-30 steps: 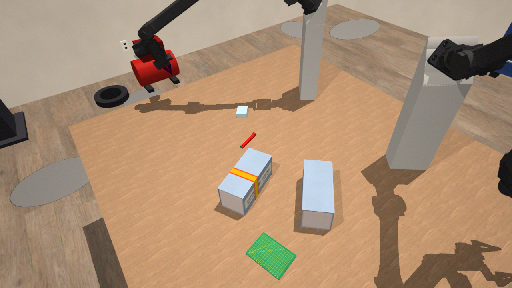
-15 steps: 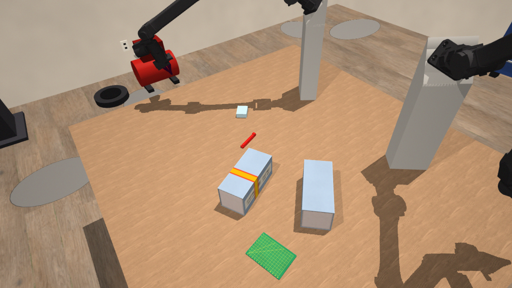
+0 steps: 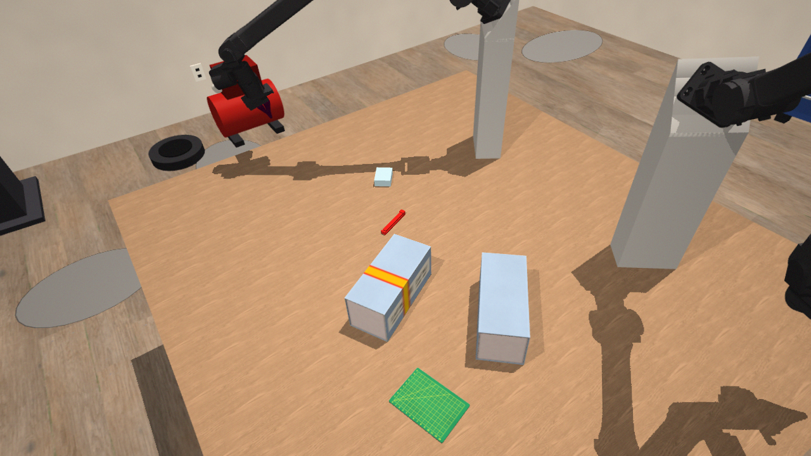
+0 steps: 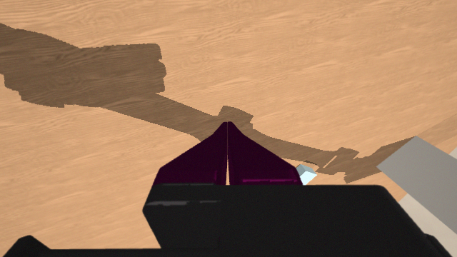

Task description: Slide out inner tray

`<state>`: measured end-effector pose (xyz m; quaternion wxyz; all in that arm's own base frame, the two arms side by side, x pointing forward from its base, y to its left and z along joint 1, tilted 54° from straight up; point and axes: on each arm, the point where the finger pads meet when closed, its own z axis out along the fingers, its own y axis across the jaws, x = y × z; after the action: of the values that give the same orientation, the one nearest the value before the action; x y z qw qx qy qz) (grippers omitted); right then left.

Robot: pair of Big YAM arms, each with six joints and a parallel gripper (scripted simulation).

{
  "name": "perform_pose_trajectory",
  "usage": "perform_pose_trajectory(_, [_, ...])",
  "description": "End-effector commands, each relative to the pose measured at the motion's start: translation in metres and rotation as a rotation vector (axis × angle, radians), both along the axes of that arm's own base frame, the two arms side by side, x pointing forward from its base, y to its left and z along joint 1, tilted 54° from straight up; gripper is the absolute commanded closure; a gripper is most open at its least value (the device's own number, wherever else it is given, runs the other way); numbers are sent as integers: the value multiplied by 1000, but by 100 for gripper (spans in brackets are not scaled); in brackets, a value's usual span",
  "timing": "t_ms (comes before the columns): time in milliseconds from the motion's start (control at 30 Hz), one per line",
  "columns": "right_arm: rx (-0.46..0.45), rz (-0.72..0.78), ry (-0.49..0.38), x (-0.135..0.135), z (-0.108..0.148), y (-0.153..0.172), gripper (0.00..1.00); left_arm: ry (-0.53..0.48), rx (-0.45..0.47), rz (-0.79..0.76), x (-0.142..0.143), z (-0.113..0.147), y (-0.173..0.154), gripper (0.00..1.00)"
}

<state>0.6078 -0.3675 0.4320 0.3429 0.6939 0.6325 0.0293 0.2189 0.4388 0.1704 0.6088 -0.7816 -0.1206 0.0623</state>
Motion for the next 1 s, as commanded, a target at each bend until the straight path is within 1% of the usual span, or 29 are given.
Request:
perform_pose_trajectory(0, [-27, 17, -7, -8, 4, -11, 100, 74, -35, -43, 13, -8, -3, 100])
perform_pose_trajectory(33, [-30, 24, -5, -7, 2, -11, 100, 88, -39, -52, 16, -8, -4, 100])
perform_pose_trajectory(167, [-61, 61, -21, -8, 9, -10, 100, 150, -60, -99, 30, -10, -8, 100])
perform_pose_trajectory(233, [-61, 61, -21, -8, 9, -10, 100, 150, -60, -99, 30, -10, -8, 100])
perform_pose_trajectory(267, [-58, 82, -8, 1, -3, -6, 100, 158, -55, -109, 33, -5, -8, 100])
perform_pose_trajectory(300, [-73, 79, -26, -7, 8, -10, 100, 183, -70, -122, 36, -11, -10, 100])
perform_pose_trajectory(467, [-119, 144, -36, -4, 6, -11, 100, 296, -101, -212, 64, -15, -19, 100])
perform_pose_trajectory(733, [-213, 264, -58, 2, 0, -11, 100, 506, -140, -377, 113, -21, -40, 100])
perform_pose_trajectory(800, [-213, 264, -58, 2, 0, -11, 100, 506, -140, -377, 113, -21, -40, 100])
perform_pose_trajectory(833, [-215, 287, -50, 9, -12, -7, 100, 518, -131, -390, 117, -15, -41, 100])
perform_pose_trajectory(867, [-235, 288, -66, 2, -1, -10, 100, 554, -146, -413, 123, -22, -46, 100])
perform_pose_trajectory(967, [-274, 328, -75, 2, -2, -9, 100, 633, -153, -480, 144, -26, -57, 100])
